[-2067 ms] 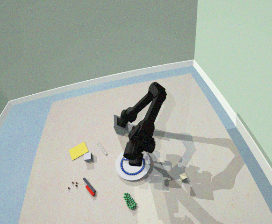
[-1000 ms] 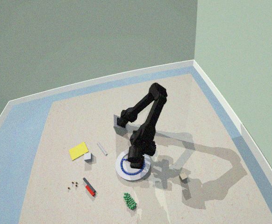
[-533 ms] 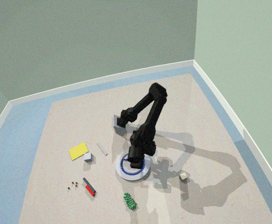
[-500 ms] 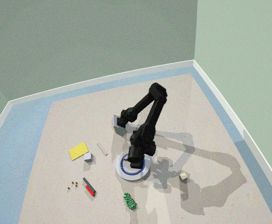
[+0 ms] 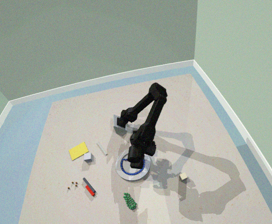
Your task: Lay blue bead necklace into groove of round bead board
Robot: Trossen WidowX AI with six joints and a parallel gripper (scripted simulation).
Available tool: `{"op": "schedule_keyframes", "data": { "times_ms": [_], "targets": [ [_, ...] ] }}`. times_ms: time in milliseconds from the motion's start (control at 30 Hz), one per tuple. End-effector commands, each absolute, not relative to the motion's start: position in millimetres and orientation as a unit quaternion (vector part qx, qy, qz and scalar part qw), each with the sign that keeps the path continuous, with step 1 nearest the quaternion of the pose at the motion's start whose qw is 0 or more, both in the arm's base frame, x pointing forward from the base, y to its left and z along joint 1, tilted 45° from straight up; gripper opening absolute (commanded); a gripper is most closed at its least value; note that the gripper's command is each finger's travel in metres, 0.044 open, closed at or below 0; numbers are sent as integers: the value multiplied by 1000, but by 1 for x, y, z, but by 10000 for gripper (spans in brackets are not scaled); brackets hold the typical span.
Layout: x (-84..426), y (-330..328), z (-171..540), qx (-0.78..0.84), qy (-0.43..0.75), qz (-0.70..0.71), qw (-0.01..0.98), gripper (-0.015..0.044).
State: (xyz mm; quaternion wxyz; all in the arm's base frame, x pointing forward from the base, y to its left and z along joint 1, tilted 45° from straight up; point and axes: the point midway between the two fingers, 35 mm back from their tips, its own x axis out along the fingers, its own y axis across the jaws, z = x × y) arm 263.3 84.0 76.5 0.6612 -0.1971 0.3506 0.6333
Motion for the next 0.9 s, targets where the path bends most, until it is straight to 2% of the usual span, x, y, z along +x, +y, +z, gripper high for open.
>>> {"op": "schedule_keyframes", "data": {
  "times_ms": [0,867],
  "targets": [
    [263,84,77,-197,351,633,661,0],
    [254,90,81,-192,351,634,661,0]
  ]
}}
